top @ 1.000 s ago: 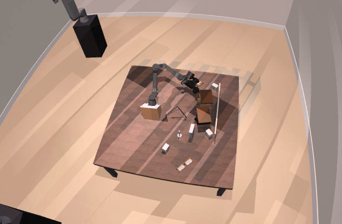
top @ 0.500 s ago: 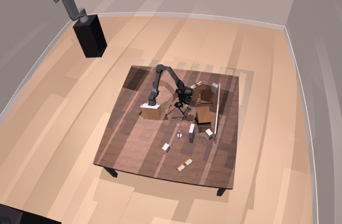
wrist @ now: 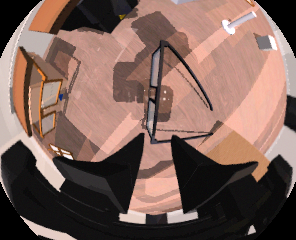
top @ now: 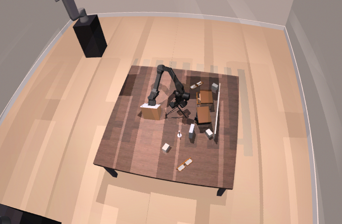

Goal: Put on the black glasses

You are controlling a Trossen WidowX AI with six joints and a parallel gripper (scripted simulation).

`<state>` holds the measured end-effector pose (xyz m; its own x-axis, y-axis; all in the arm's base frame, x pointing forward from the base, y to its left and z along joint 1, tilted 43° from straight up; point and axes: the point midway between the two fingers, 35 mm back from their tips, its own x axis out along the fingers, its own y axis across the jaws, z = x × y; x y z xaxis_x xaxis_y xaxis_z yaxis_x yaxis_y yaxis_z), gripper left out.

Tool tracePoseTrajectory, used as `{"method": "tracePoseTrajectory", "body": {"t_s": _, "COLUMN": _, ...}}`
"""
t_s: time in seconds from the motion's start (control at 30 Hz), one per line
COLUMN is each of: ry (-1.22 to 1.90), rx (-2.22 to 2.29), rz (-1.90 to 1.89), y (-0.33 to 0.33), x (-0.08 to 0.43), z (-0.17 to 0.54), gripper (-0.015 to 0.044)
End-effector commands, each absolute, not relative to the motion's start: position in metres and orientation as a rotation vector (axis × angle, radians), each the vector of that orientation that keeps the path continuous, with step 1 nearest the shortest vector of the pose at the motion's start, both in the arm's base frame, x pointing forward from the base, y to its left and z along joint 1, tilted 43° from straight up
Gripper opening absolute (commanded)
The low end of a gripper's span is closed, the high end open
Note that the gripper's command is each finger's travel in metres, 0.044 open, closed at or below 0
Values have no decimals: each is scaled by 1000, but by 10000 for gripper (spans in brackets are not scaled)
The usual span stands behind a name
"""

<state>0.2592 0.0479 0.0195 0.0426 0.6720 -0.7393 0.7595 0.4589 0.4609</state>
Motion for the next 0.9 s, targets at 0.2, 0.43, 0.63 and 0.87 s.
{"method": "tracePoseTrajectory", "body": {"t_s": 0.2, "ry": 1673, "rx": 1263, "rz": -109, "y": 49, "x": 259, "z": 19, "gripper": 120}}
{"method": "tracePoseTrajectory", "body": {"t_s": 0.43, "ry": 1672, "rx": 1262, "rz": -111, "y": 55, "x": 261, "z": 12, "gripper": 120}}
{"method": "tracePoseTrajectory", "body": {"t_s": 0.63, "ry": 1672, "rx": 1262, "rz": -111, "y": 62, "x": 263, "z": 6, "gripper": 120}}
{"method": "tracePoseTrajectory", "body": {"t_s": 0.87, "ry": 1672, "rx": 1262, "rz": -111, "y": 70, "x": 264, "z": -2, "gripper": 120}}
